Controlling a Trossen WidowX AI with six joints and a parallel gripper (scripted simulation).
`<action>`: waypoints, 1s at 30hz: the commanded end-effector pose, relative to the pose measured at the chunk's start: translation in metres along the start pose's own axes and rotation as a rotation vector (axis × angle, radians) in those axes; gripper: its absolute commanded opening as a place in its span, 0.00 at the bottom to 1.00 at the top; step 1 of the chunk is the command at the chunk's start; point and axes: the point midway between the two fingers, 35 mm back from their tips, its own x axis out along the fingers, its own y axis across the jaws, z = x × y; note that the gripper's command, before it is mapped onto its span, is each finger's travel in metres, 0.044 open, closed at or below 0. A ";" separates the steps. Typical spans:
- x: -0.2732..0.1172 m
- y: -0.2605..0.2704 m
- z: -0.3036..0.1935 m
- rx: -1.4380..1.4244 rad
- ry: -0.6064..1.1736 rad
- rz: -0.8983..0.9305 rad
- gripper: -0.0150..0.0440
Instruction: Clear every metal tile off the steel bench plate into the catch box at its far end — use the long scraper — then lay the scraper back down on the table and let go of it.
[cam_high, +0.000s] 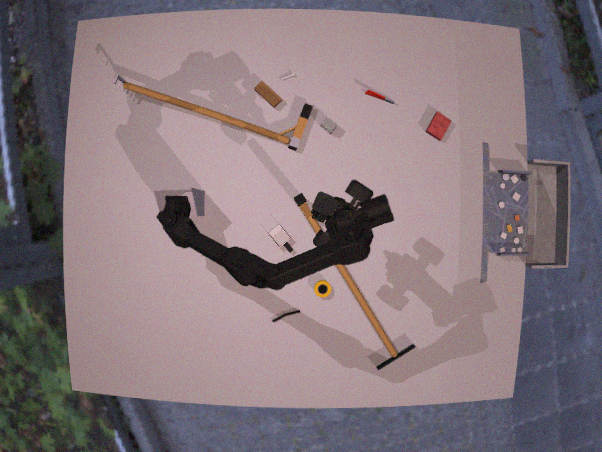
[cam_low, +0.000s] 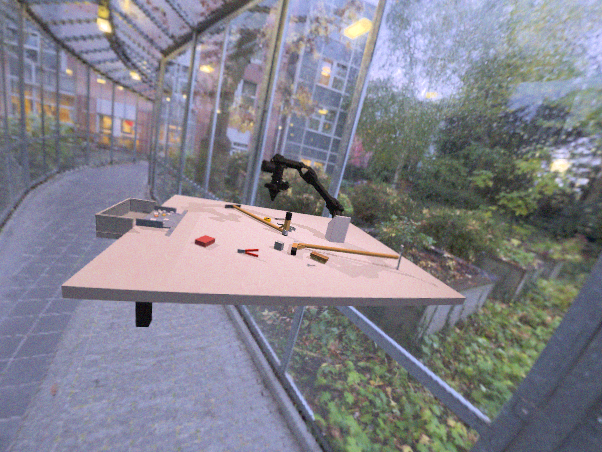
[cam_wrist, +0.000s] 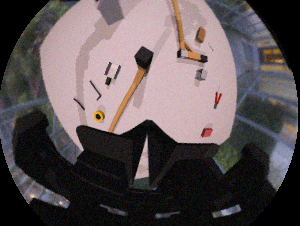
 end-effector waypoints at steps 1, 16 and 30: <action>0.002 0.022 -0.013 0.054 0.003 0.014 0.25; 0.004 0.107 -0.057 0.263 0.027 0.047 0.25; 0.004 0.185 -0.079 0.439 0.053 0.090 0.25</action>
